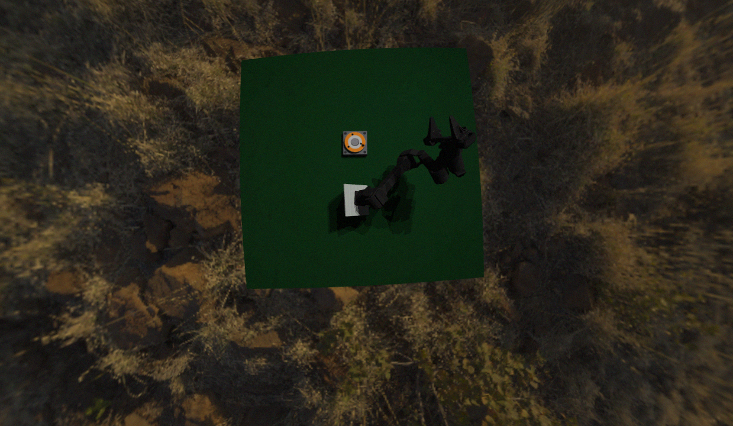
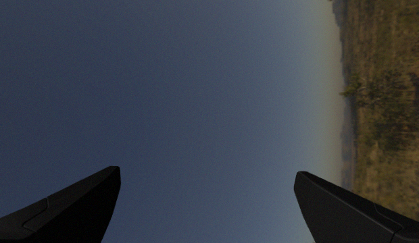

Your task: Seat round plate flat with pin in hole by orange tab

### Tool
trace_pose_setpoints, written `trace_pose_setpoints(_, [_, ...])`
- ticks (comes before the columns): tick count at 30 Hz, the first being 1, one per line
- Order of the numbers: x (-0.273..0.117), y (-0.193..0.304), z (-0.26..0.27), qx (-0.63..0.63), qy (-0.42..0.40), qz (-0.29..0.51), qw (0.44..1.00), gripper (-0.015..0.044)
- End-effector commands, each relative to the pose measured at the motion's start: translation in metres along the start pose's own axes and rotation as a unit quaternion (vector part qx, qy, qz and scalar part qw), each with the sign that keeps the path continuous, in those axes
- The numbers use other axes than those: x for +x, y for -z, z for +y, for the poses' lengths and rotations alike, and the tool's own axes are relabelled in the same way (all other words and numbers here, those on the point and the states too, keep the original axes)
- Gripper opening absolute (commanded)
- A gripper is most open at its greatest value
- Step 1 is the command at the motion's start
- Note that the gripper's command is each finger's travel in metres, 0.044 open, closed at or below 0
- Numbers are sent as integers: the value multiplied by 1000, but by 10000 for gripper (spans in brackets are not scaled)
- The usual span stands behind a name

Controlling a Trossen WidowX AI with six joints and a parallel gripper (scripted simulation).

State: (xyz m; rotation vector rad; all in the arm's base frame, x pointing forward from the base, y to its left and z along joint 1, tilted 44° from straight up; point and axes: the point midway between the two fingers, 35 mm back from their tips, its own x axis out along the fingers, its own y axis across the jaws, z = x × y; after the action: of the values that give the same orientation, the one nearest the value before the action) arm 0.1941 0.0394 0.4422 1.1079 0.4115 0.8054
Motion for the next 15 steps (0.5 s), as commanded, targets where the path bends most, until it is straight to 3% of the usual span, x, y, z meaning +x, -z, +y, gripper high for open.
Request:
trace_pose_setpoints(1, [-1, 0, 2, -5, 0, -5, 1000, 374])
trace_pose_setpoints(9, [-14, 41, 80, -222, 20, -147, 964, 164])
trace_pose_setpoints(15, [16, 90, 102, -374, 67, -201, 903, 6])
